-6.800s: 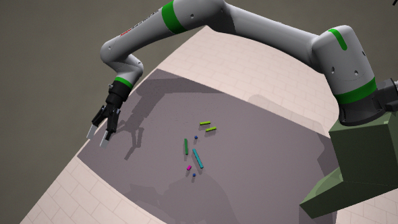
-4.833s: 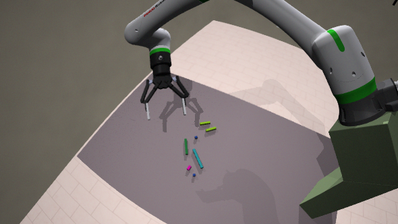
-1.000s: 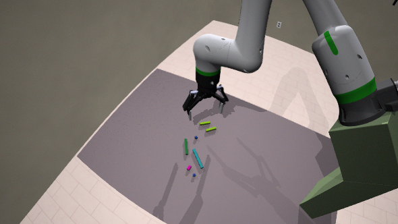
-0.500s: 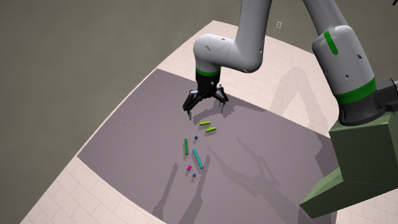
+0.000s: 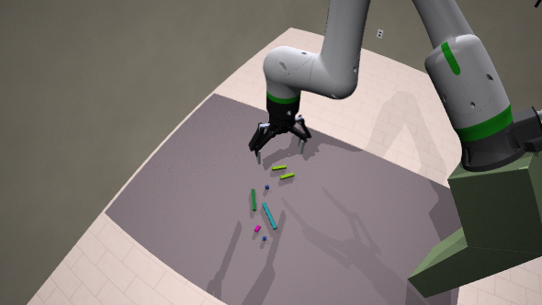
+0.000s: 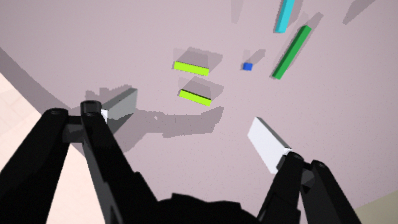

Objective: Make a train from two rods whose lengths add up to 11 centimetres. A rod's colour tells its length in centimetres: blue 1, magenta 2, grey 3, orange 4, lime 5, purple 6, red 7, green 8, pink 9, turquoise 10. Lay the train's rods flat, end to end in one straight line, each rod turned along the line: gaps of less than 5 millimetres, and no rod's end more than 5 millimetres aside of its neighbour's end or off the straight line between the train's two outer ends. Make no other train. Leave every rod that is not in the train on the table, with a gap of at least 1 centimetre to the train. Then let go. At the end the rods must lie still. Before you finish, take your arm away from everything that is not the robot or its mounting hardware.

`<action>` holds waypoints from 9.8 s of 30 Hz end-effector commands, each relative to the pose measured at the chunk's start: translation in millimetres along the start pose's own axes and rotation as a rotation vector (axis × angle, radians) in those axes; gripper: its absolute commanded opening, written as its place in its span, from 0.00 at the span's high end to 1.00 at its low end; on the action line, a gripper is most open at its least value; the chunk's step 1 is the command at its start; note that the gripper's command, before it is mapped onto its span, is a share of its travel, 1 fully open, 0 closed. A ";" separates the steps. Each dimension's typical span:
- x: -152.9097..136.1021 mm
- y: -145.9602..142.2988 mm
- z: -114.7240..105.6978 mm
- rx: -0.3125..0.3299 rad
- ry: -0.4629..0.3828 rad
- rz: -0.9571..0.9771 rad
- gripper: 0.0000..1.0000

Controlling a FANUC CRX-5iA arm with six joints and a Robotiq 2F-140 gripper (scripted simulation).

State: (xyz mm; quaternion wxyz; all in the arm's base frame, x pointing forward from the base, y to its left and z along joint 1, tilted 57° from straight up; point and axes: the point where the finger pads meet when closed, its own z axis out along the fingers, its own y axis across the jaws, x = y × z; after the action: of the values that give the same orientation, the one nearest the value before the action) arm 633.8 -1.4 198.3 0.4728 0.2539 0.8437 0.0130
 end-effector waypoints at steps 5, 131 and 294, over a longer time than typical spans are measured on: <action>0.0 0.1 -0.1 0.000 0.000 0.000 0.00; 143.2 139.2 -37.2 -0.001 -0.003 -1.571 0.00; 169.6 112.8 0.9 -0.002 0.000 1.567 0.00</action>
State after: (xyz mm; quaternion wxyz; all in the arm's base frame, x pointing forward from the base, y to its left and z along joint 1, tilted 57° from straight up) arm 609.5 171.3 93.6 0.3300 0.7719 0.4293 0.3331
